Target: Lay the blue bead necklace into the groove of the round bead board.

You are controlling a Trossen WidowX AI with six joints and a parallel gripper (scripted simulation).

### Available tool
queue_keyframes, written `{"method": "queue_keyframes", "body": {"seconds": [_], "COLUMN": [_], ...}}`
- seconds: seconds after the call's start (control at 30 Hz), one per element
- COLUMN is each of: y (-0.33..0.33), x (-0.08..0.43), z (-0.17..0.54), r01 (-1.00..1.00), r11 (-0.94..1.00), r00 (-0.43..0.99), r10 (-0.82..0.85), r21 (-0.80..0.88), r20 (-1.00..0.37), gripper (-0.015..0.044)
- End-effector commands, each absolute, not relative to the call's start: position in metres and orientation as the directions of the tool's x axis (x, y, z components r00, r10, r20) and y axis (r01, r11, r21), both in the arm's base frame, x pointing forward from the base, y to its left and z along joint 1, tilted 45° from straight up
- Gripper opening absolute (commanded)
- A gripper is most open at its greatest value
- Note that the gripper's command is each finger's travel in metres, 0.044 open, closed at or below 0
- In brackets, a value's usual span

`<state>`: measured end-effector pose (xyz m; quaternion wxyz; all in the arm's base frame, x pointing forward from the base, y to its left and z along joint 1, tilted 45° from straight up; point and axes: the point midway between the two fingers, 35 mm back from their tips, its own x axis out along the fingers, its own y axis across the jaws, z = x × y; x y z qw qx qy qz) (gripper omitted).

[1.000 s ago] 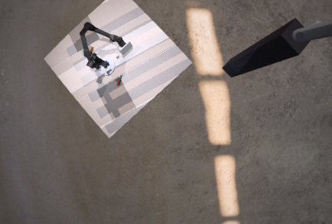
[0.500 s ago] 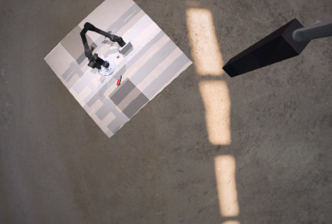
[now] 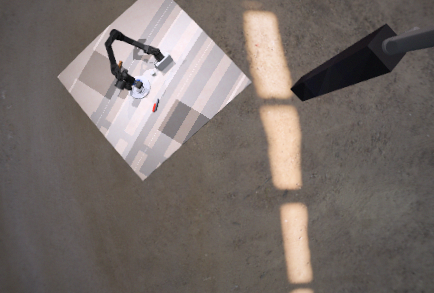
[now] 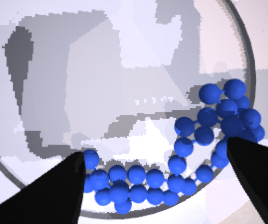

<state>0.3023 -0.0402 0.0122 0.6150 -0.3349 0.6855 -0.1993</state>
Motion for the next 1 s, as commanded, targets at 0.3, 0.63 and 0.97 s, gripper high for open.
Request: {"method": "queue_keyframes", "body": {"seconds": [0.3,0.63,0.97], "y": [-0.0353,-0.0353,-0.0353], "x": [0.3024,0.3024,0.3024], "z": [0.0171,0.0171,0.0171], "r01": [-0.210,-0.210,-0.210], "r11": [0.692,0.692,0.692], "r00": [-0.018,-0.018,-0.018], "r10": [-0.709,-0.709,-0.709], "r21": [-0.691,-0.691,-0.691], "r20": [-0.705,-0.705,-0.705], "gripper": [0.0440,0.0440,0.0440]}}
